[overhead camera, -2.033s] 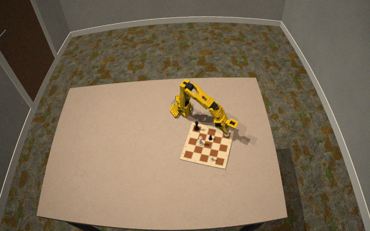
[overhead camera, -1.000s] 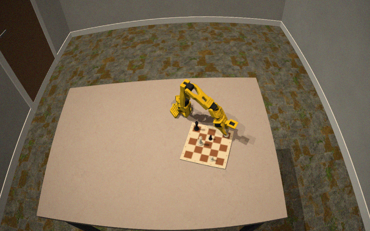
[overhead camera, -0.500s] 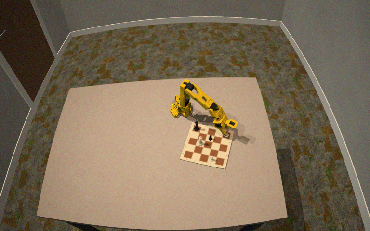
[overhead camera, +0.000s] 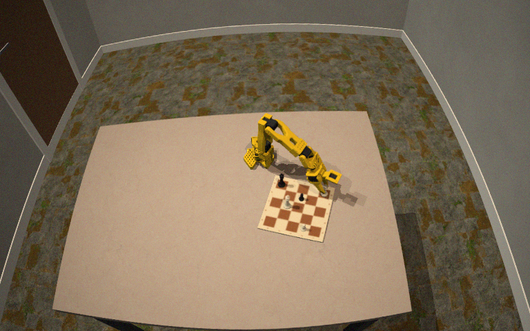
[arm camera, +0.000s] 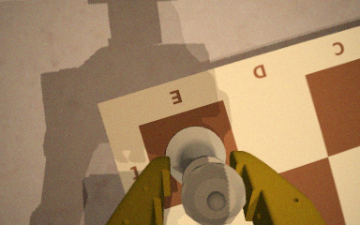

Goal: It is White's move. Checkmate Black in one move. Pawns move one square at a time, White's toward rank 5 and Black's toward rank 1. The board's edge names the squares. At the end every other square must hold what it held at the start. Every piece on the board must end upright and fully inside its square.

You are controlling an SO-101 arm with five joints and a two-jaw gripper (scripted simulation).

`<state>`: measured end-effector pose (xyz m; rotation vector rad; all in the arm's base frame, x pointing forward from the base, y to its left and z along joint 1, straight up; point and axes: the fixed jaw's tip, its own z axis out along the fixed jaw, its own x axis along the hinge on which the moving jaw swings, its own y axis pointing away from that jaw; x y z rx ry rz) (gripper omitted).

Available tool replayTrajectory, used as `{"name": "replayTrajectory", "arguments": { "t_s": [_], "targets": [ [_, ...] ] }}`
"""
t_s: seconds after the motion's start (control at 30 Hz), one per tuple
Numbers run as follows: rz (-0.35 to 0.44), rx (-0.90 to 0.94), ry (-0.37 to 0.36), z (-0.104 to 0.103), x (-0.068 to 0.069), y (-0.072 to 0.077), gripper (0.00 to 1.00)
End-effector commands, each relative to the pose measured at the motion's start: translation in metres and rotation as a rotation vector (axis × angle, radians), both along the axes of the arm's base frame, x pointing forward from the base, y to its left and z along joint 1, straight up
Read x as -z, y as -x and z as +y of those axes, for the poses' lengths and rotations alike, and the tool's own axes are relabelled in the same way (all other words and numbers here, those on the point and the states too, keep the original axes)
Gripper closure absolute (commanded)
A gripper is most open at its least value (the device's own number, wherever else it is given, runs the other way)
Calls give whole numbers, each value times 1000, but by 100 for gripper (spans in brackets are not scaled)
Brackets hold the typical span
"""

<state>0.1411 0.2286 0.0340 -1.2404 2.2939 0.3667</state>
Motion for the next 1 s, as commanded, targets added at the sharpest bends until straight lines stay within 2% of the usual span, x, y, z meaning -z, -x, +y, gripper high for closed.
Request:
{"name": "replayTrajectory", "arguments": {
  "t_s": [0.0,0.97],
  "targets": [
    [19,-1,20,-3,6,4,88],
    [19,2,20,-4,2,4,88]
  ]
}}
